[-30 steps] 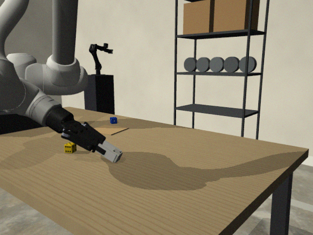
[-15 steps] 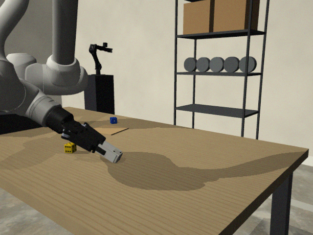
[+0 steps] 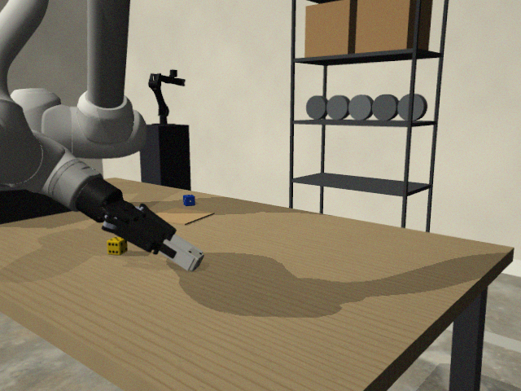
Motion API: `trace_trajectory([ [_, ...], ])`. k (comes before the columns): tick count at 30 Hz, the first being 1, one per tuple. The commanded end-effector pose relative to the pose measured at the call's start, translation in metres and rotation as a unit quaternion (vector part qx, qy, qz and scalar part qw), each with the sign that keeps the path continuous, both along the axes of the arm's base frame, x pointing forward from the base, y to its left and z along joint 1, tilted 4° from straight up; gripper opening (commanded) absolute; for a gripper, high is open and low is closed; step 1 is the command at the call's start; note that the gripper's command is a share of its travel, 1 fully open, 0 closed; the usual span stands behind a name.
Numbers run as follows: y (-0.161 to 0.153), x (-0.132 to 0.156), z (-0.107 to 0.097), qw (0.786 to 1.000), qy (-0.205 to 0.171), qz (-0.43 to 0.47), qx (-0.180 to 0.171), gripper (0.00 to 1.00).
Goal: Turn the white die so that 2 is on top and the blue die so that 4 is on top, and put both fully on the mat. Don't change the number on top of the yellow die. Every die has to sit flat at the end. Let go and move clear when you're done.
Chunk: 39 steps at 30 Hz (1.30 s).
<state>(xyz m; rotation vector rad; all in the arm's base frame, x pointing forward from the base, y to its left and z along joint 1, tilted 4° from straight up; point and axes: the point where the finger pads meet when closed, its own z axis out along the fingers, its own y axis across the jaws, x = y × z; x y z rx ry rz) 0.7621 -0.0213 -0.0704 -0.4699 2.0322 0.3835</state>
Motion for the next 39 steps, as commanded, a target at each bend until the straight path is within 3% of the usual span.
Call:
trace_trajectory([
  [1,0.0015,0.0005,-0.0017,1.000,0.000,-0.001,0.000,0.24],
  [11,0.0015,0.0005,-0.0017,1.000,0.000,-0.001,0.000,0.24],
  [24,0.0015,0.0005,-0.0017,1.000,0.000,-0.001,0.000,0.35],
  [39,0.0015,0.0005,-0.0017,1.000,0.000,-0.001,0.000,0.35],
])
